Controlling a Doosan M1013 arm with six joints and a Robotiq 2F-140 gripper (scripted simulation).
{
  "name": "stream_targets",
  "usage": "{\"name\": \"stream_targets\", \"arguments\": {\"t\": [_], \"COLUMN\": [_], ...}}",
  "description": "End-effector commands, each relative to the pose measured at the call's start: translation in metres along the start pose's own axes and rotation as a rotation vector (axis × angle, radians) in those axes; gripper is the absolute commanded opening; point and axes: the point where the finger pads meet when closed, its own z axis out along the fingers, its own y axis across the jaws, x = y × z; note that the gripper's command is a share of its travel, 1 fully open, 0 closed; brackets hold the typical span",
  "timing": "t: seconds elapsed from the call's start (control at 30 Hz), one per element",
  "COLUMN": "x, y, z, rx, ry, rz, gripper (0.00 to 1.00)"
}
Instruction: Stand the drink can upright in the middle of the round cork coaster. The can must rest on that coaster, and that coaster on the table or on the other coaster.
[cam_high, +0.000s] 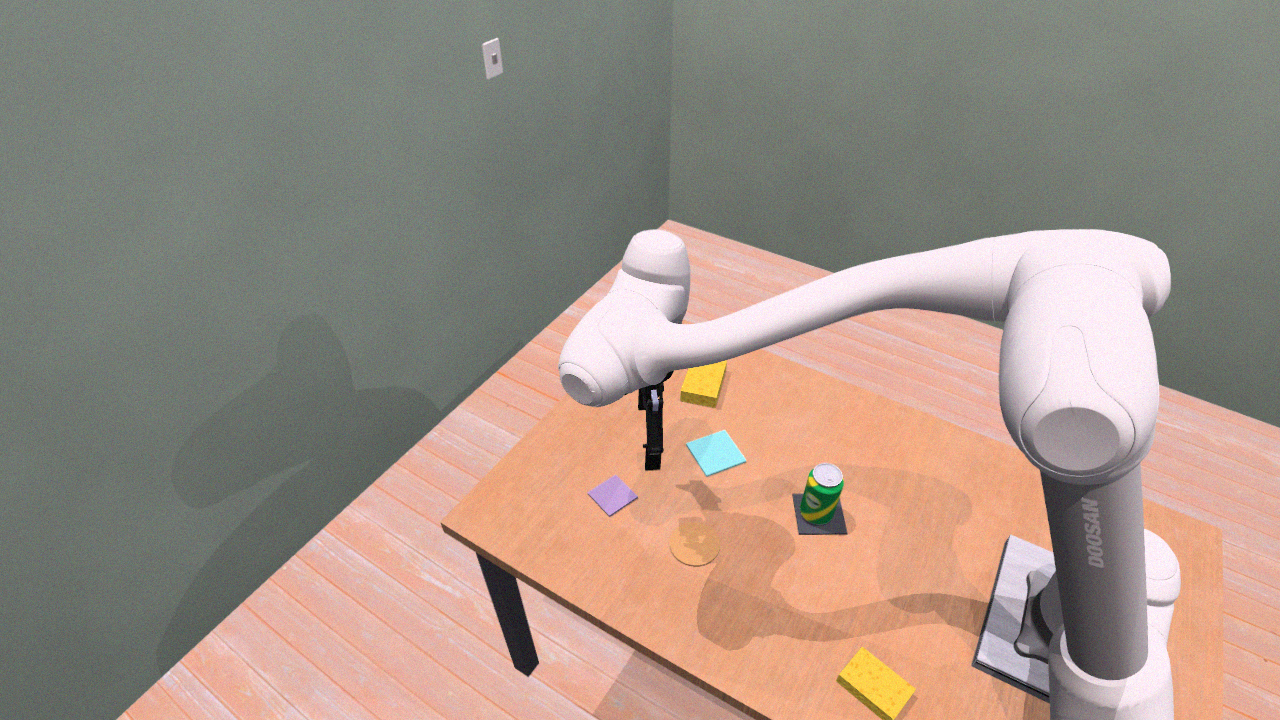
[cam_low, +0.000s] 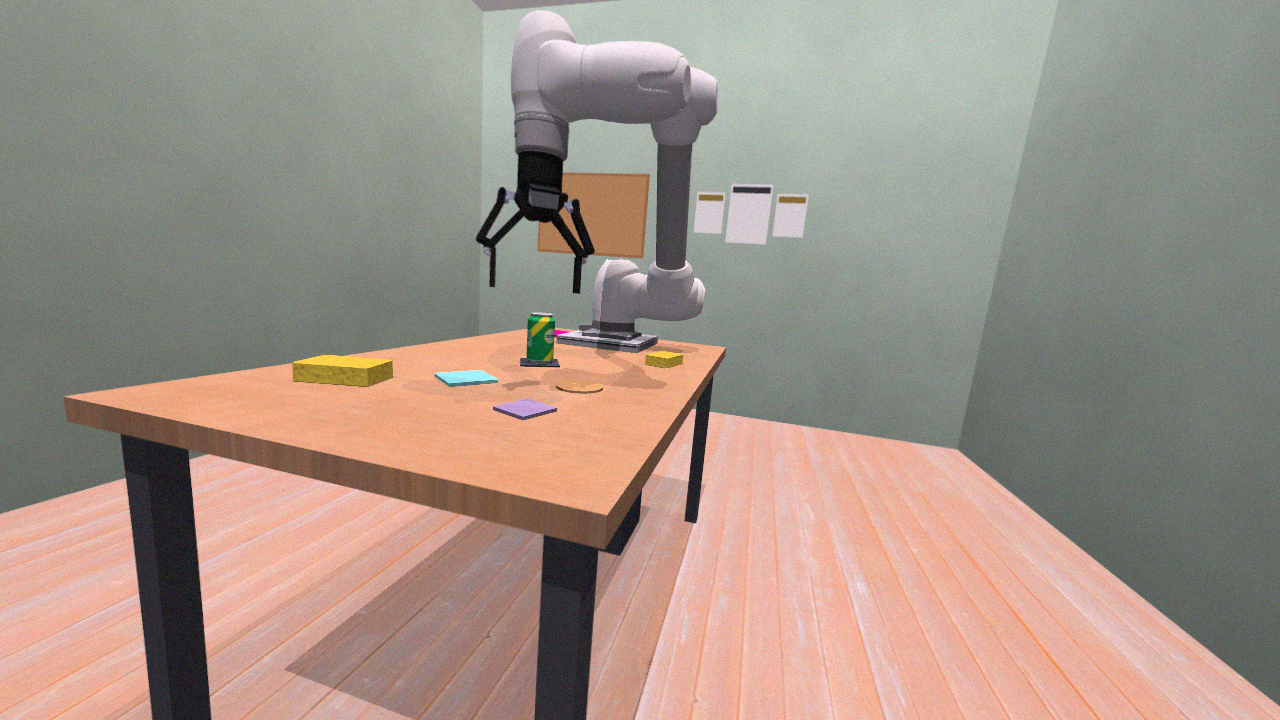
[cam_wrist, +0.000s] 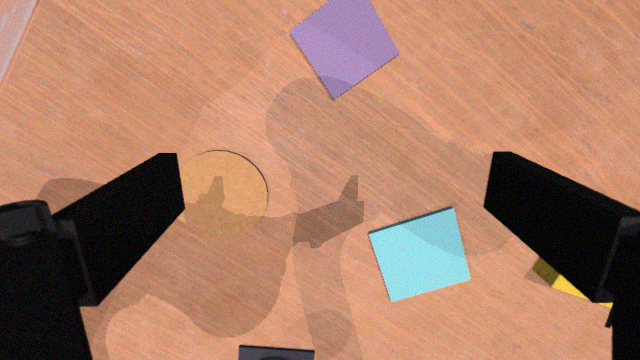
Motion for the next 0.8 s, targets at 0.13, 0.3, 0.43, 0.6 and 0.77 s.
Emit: {"name": "stream_targets", "arguments": {"t": [0.13, 0.3, 0.43, 0.6, 0.77], "x": [-0.135, -0.214, -0.268, -0.338, -0.338], "y": [-0.027, -0.043, -0.054, -0.066, -0.066], "z": [0.0, 0.001, 0.001, -0.003, -0.002], "rx": [0.006, 0.006, 0.006, 0.006, 0.006], "ry": [-0.026, -0.026, -0.026, -0.026, -0.026], "rz": [-0.018, -0.018, -0.018, -0.018, -0.018], "gripper": [1.0, 1.0, 1.0, 1.0, 1.0]}}
